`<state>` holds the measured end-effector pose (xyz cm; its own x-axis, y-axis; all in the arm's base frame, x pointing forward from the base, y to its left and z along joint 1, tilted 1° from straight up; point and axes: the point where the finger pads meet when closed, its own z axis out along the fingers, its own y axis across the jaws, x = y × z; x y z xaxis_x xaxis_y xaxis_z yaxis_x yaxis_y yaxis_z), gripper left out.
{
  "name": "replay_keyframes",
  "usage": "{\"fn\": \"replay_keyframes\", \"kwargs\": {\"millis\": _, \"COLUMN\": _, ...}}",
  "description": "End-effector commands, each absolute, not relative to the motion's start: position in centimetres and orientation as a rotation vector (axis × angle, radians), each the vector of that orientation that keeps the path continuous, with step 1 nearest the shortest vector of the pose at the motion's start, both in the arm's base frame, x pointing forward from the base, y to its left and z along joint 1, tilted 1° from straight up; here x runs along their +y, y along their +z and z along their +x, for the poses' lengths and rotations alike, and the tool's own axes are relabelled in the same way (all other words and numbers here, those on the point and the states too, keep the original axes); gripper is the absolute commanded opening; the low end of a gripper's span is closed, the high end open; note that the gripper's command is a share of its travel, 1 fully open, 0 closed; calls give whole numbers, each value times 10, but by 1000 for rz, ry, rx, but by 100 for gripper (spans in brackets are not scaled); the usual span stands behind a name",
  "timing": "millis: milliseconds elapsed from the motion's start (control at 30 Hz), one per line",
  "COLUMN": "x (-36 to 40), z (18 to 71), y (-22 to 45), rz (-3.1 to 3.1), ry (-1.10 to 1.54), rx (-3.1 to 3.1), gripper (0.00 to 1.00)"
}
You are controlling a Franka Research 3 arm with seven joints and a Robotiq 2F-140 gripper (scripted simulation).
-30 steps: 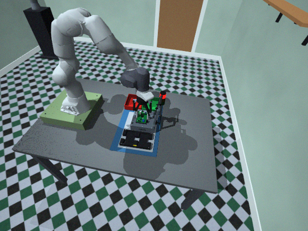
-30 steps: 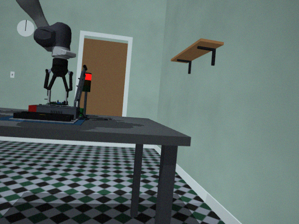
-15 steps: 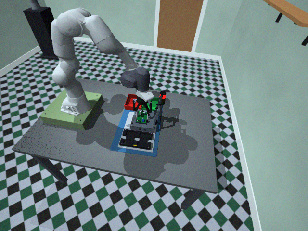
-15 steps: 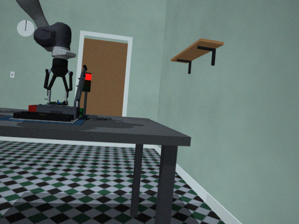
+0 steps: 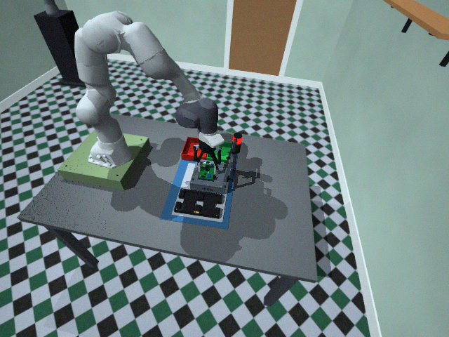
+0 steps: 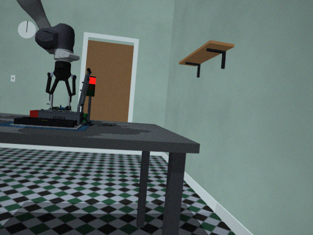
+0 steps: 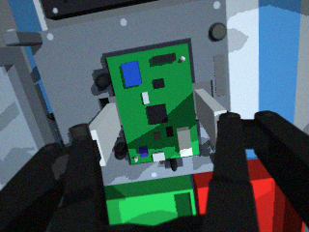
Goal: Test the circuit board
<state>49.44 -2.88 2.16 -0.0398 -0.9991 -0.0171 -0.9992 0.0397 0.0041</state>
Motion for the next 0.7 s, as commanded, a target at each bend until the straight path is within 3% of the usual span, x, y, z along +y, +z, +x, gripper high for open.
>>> {"fn": "replay_keyframes", "kwargs": {"millis": 0, "x": -31, "z": 493, "y": 22, "rz": -2177, "ry": 25, "rx": 2255, "gripper": 51}}
{"fn": "replay_keyframes", "kwargs": {"millis": 667, "x": -31, "z": 493, "y": 22, "rz": -2177, "ry": 25, "rx": 2255, "gripper": 49}}
